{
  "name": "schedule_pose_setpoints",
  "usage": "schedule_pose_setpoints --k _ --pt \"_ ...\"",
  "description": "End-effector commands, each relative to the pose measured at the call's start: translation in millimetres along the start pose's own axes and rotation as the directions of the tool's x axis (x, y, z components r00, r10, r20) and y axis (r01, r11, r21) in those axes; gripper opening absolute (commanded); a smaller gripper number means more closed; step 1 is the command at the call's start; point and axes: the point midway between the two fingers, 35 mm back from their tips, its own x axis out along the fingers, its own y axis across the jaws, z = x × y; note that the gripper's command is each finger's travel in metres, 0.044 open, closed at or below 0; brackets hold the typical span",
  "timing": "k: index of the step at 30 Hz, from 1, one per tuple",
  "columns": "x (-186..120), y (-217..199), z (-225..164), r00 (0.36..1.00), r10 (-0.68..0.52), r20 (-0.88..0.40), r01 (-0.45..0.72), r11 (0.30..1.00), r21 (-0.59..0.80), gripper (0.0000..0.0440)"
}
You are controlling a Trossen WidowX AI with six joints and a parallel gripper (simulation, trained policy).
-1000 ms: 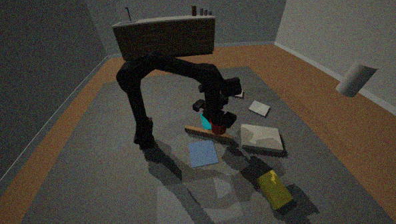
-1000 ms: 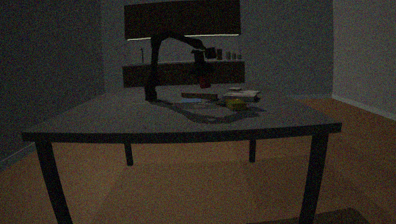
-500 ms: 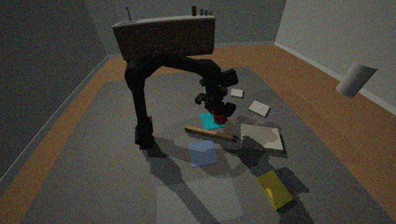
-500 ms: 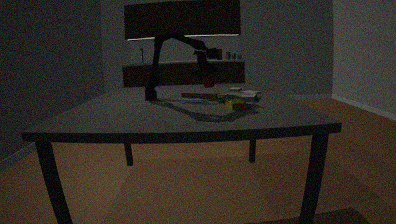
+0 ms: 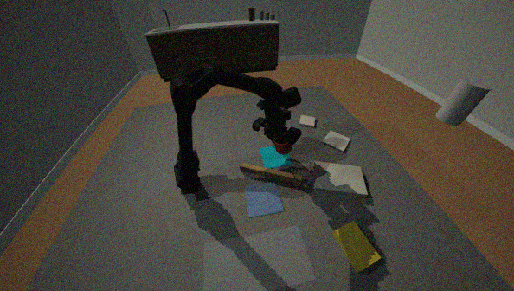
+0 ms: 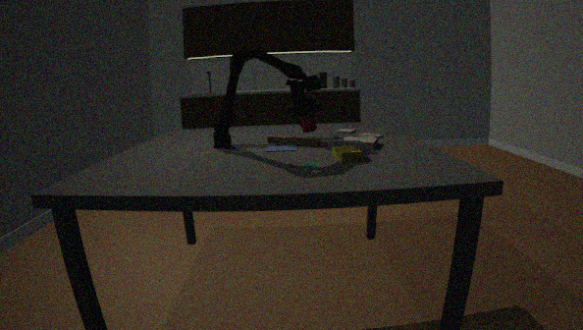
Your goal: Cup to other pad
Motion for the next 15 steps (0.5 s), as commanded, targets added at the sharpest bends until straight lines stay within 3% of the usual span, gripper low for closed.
schedule_pose_setpoints --k 1,8,15 --pt "10 6 -1 1.0 -0.003 -0.013 0.003 1.0 0.009 0.0" --pt "28 14 -5 1.0 -0.006 -0.029 0.007 1.0 0.021 0.001" --pt "33 13 -7 1.0 -0.012 -0.014 0.012 0.999 0.036 0.0059"
